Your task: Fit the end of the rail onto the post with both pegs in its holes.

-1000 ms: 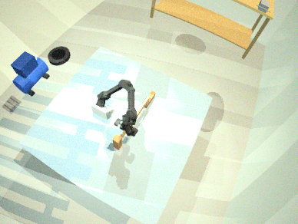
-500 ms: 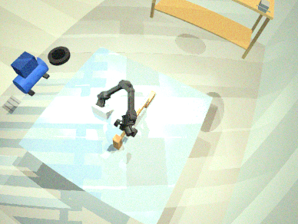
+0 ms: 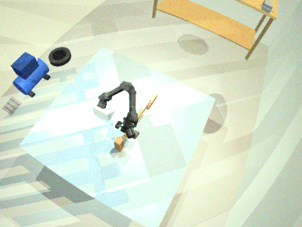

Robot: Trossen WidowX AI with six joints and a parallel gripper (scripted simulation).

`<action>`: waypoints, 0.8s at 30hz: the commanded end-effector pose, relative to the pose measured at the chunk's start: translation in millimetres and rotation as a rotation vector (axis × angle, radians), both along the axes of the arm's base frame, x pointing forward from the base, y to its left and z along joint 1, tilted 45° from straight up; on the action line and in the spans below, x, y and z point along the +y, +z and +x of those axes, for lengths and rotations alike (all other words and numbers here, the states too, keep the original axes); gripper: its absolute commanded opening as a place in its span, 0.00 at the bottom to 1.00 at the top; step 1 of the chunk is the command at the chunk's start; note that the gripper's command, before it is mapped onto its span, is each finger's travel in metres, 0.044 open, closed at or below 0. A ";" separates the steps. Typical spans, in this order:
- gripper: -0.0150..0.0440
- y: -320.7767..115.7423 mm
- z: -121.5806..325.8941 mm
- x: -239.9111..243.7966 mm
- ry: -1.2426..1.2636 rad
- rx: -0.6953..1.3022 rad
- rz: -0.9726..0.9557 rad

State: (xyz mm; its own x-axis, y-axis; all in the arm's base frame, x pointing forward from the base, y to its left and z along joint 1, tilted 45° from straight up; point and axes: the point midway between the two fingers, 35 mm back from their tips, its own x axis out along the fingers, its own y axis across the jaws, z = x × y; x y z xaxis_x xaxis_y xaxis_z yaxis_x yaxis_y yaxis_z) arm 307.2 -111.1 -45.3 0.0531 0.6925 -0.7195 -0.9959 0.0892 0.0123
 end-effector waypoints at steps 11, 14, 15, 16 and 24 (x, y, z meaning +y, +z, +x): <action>0.48 -1.1 -0.2 -1.3 0.000 0.000 0.000; 0.61 -1.1 -0.2 -1.3 0.000 0.000 0.000; 0.65 -1.1 -0.2 -1.3 0.000 0.000 0.000; 0.70 -1.1 -0.2 -1.3 0.000 0.000 0.000; 1.00 -1.1 -0.2 -1.3 0.000 0.000 0.000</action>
